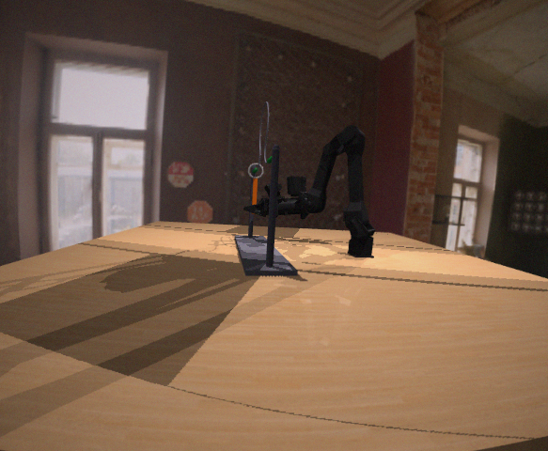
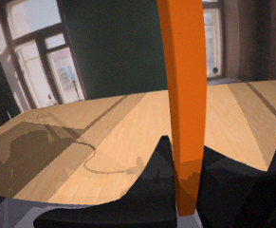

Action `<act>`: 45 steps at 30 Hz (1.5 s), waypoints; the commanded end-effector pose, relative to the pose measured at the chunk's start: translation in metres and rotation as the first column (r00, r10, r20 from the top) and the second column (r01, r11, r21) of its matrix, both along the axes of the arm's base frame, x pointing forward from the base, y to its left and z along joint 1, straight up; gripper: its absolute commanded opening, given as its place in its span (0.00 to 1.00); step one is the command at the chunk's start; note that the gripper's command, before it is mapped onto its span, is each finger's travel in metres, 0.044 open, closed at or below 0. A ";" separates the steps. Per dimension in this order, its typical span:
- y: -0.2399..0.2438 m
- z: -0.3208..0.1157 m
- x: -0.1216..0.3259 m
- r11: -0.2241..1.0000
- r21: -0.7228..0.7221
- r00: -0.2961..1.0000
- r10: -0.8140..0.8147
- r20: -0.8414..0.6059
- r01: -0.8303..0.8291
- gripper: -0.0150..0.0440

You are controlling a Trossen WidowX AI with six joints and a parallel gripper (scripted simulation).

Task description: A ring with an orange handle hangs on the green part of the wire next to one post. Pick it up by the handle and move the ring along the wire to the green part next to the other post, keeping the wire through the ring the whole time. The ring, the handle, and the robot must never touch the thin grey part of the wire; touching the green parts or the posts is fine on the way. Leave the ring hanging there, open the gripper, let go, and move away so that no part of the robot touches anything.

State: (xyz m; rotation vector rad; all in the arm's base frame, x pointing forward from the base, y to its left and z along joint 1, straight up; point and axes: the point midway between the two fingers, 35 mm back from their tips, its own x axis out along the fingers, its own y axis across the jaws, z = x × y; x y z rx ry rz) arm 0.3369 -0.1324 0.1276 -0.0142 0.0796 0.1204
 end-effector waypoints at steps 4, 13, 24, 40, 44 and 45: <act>0.000 0.003 0.001 1.000 -0.007 1.000 -0.003 0.006 0.003 0.00; 0.009 0.002 0.000 1.000 -0.005 1.000 -0.004 0.006 0.004 0.00; 0.021 0.002 -0.002 1.000 -0.001 1.000 -0.004 0.007 0.004 0.00; 0.042 0.002 -0.004 0.999 0.046 1.000 -0.004 0.002 0.004 0.00; 0.050 0.002 -0.005 0.997 0.077 1.000 -0.003 -0.001 0.003 0.00; 0.052 0.002 -0.005 0.996 0.087 1.000 -0.003 -0.003 0.003 0.00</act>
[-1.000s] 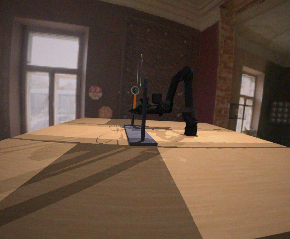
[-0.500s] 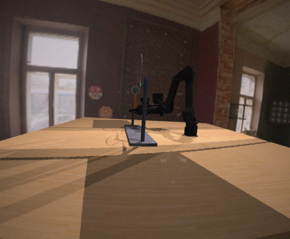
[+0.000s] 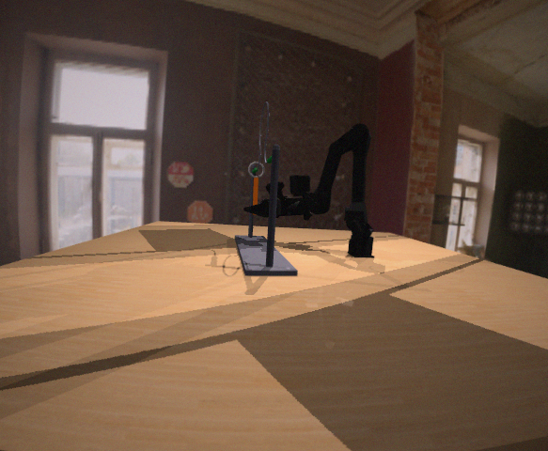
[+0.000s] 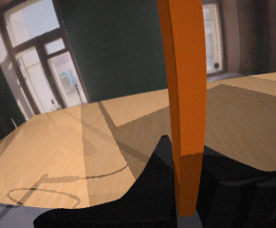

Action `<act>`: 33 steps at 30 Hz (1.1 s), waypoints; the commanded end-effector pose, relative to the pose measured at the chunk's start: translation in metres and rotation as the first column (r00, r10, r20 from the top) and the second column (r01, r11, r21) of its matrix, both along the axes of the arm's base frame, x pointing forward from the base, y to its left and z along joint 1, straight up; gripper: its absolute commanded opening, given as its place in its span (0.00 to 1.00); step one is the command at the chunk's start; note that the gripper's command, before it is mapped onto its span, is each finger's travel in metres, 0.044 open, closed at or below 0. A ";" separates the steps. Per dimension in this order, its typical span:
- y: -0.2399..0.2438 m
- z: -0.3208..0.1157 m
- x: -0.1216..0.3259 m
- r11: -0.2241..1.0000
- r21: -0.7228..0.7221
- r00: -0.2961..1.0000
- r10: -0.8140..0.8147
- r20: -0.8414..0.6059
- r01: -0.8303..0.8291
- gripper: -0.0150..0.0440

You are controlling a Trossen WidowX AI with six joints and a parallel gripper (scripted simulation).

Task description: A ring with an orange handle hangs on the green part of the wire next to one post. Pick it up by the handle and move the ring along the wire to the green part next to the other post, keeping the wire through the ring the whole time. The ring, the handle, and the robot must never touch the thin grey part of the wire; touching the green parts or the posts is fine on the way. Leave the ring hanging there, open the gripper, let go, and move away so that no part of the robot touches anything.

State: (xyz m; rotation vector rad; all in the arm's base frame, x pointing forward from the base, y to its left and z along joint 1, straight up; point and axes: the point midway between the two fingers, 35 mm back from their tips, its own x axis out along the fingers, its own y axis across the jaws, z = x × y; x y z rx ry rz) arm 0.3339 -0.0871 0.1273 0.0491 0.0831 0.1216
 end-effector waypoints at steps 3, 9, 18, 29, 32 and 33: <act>0.013 0.003 -0.003 0.999 0.052 1.000 -0.002 0.002 0.002 0.00; 0.029 0.005 -0.005 0.991 0.135 1.000 -0.001 -0.008 0.002 0.00; 0.059 0.013 -0.008 0.951 0.308 1.000 0.005 -0.028 0.004 0.00; 0.083 0.026 -0.016 0.890 0.456 0.996 0.035 -0.082 0.006 0.00; 0.088 0.030 -0.020 0.873 0.488 0.993 0.054 -0.108 0.006 0.00; 0.090 0.032 -0.021 0.866 0.500 0.991 0.061 -0.117 0.006 0.00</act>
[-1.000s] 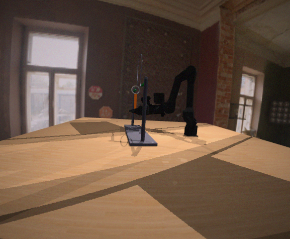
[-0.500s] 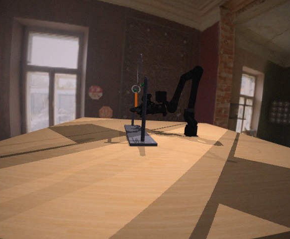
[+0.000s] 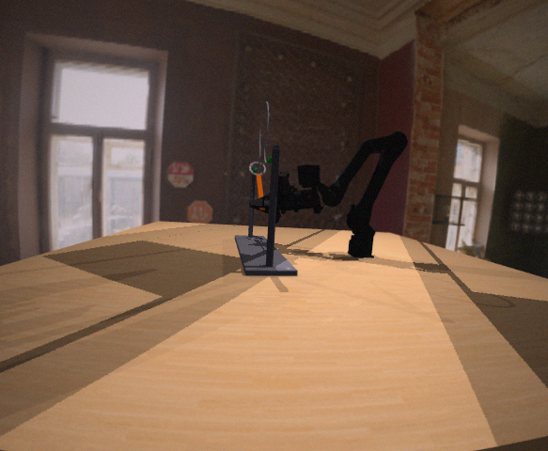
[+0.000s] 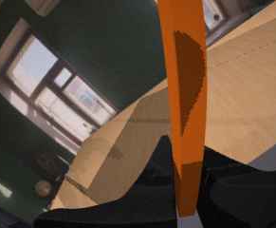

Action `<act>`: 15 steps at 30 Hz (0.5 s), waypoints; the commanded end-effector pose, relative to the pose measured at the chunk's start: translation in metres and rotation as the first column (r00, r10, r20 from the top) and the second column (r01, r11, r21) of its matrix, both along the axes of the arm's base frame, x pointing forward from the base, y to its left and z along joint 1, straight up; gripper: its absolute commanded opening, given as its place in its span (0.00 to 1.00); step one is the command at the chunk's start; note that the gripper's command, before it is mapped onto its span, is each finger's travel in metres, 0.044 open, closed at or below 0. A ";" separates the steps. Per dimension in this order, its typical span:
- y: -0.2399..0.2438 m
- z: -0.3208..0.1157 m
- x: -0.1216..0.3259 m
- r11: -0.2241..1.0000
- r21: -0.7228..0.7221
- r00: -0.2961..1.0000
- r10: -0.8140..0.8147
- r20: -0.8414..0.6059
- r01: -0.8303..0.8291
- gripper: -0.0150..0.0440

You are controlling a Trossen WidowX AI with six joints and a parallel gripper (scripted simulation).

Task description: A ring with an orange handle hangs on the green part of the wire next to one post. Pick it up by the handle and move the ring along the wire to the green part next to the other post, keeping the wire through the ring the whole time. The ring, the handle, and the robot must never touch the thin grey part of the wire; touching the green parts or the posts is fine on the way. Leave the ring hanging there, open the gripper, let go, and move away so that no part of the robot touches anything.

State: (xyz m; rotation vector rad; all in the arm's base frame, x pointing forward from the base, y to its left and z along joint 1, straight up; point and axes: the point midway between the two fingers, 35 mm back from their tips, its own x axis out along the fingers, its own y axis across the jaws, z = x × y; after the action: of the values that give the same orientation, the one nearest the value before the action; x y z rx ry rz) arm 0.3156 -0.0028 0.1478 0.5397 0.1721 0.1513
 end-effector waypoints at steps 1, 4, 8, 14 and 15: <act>0.007 0.013 -0.005 0.998 0.054 1.000 0.021 -0.018 -0.020 0.00; 0.012 0.017 -0.010 0.995 0.093 0.998 0.038 -0.047 -0.033 0.00; 0.018 0.022 -0.015 0.989 0.137 0.995 0.059 -0.078 -0.048 0.00; 0.026 0.032 -0.023 0.974 0.212 0.987 0.103 -0.125 -0.074 0.00; 0.027 0.033 -0.024 0.972 0.223 0.985 0.109 -0.131 -0.078 0.00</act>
State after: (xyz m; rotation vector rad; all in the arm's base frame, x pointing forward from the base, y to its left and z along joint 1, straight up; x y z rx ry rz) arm 0.2955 0.0195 0.1684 0.7255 0.3126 0.2021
